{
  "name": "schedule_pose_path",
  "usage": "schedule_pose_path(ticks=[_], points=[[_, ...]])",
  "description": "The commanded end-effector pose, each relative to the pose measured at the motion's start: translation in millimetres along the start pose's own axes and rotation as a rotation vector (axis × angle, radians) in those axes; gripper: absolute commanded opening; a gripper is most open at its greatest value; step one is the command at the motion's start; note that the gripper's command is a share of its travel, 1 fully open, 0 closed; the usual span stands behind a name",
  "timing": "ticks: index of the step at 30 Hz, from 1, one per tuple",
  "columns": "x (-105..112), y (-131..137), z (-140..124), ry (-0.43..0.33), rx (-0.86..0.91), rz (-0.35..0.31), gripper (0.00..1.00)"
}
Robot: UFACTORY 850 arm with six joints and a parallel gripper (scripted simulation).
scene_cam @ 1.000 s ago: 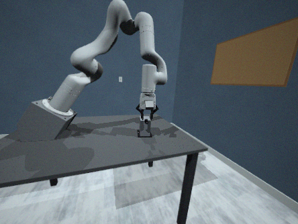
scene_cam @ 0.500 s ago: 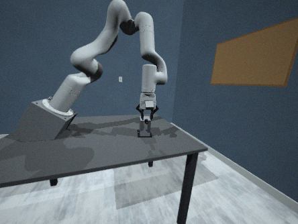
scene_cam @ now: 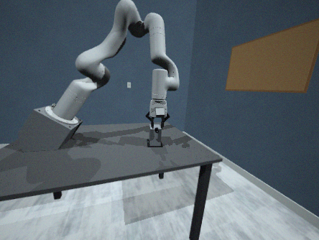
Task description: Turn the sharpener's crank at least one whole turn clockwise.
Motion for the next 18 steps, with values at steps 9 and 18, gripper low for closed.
schedule_pose_path(ticks=[9, 18], points=[[0.3, -0.7, 0.1, 0.0, 0.0, 0.002, 0.54], [-2.7, -0.7, 0.1, 0.0, 0.0, 0.002, 0.54]])
Point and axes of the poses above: the point where the finger pads meet when closed, its own x axis back along the fingers, its own y axis across the jaws, z = x × y, the point moved 5 cm from there along x, back along the fingers, and after that the axes turned 7 degrees about -x, right-handed, at the moved point
